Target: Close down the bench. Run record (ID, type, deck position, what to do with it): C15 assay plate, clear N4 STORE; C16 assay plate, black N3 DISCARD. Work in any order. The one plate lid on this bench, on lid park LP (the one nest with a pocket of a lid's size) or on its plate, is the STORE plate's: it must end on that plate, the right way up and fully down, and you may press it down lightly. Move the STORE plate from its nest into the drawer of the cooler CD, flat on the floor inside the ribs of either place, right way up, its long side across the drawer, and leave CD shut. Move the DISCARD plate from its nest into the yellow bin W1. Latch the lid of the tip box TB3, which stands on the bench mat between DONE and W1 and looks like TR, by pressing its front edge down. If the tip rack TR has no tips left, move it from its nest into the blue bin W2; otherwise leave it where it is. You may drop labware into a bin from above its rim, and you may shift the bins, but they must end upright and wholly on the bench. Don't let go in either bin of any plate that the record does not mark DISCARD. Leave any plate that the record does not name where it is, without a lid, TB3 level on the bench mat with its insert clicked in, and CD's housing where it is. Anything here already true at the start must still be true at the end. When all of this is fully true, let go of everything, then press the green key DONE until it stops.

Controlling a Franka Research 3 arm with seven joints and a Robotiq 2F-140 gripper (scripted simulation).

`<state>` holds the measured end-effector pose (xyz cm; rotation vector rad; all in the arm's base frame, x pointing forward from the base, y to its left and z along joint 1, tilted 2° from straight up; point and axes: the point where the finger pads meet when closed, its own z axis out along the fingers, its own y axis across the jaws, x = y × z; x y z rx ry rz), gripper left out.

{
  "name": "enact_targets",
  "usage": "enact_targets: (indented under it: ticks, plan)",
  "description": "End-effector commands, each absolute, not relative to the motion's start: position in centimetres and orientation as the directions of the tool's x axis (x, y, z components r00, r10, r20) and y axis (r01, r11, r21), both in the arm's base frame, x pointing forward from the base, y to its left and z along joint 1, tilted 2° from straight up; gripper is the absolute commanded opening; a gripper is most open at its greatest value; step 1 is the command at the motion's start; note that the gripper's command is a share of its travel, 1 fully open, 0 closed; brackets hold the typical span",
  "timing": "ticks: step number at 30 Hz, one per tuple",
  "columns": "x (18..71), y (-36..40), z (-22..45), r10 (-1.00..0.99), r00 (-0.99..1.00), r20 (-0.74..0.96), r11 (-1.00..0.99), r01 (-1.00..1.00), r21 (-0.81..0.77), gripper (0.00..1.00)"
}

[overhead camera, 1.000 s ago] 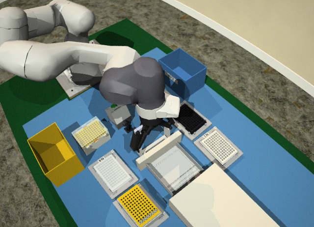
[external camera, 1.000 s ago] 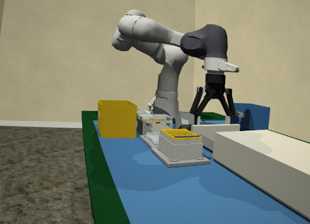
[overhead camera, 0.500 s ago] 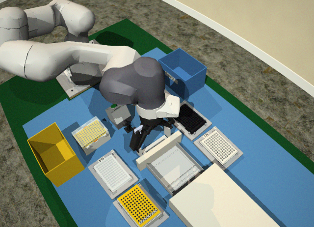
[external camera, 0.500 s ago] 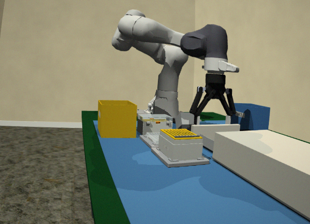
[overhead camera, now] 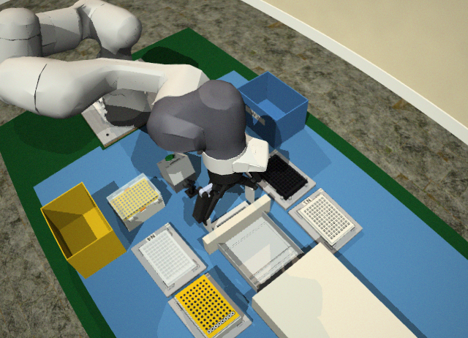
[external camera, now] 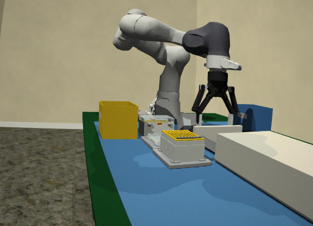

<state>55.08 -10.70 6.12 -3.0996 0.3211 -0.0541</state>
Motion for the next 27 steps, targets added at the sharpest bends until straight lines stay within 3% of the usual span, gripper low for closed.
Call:
enact_targets:
  ticks: [1,27]
  plan:
    - [54.8,-10.7,6.5,-0.205,0.978,0.025,-0.978,-0.205,-0.027,0.87]
    - [54.7,-10.8,9.5,-0.205,0.978,0.025,-0.978,-0.205,-0.027,0.87]
